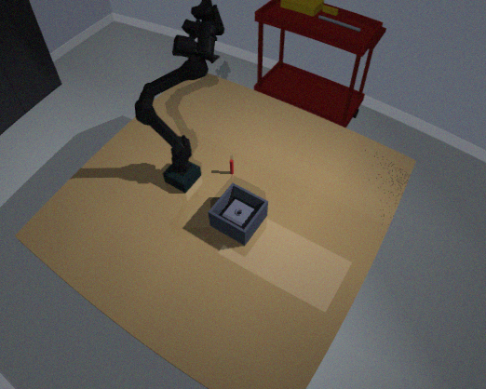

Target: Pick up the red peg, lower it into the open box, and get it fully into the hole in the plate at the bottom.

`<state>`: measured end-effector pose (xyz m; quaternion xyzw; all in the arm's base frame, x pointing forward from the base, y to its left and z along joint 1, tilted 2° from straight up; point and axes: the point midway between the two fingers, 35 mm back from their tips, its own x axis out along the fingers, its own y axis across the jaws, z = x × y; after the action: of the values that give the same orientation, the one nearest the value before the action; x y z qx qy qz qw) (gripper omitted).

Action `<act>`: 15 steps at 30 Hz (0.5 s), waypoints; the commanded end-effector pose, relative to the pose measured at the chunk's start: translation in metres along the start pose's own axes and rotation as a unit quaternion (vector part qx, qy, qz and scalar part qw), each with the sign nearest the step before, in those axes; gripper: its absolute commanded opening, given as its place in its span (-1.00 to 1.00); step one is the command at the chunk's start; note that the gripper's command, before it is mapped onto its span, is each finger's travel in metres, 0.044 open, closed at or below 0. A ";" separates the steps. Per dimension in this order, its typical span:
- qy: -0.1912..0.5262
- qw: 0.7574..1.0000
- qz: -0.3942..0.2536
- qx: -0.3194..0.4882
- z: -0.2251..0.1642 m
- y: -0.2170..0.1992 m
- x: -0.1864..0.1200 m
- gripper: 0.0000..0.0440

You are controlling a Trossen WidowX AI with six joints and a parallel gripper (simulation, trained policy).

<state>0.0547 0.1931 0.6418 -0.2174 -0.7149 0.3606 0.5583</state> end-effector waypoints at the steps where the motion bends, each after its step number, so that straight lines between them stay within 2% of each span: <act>1: 0.038 0.998 -0.007 0.042 -0.019 0.008 -0.005 1.00; 8: 0.118 0.984 -0.021 0.131 -0.058 0.029 -0.018 1.00; 15: 0.198 0.956 -0.037 0.215 -0.095 0.055 -0.036 1.00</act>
<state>0.1382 0.2250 0.5974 -0.1442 -0.5328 0.4291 0.7150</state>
